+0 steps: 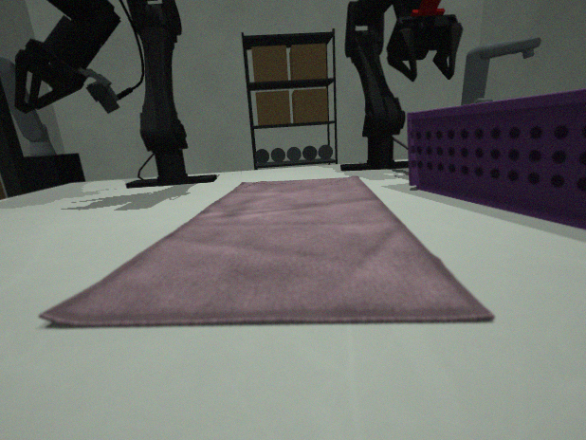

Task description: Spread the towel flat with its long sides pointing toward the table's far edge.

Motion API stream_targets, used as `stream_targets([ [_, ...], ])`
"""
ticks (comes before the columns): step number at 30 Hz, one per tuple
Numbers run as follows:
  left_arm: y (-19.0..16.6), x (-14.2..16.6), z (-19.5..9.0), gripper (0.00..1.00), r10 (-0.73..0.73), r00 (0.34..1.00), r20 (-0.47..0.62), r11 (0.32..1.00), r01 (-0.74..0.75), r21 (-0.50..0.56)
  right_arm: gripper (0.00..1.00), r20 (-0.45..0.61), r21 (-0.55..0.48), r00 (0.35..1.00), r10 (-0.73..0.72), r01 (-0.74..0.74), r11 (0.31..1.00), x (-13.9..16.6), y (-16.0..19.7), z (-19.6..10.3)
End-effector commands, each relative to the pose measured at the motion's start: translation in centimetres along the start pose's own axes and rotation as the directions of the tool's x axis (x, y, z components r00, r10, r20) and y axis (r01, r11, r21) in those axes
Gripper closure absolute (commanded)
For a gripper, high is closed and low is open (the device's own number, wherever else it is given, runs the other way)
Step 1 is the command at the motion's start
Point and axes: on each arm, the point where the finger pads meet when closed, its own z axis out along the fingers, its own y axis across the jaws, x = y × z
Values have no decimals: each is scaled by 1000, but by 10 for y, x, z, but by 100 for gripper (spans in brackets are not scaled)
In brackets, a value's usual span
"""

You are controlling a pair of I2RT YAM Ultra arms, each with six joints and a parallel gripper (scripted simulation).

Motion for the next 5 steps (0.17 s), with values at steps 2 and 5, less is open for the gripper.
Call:
stream_targets([
  [2,0,-4,-1,36,4,1000,15,1000,-4,4,36,8,222,986,-167,161,962,13,-3,-6],
  [5,0,-4,-1,36,4,1000,15,1000,-4,4,36,8,222,986,-167,161,962,13,-3,-6],
])
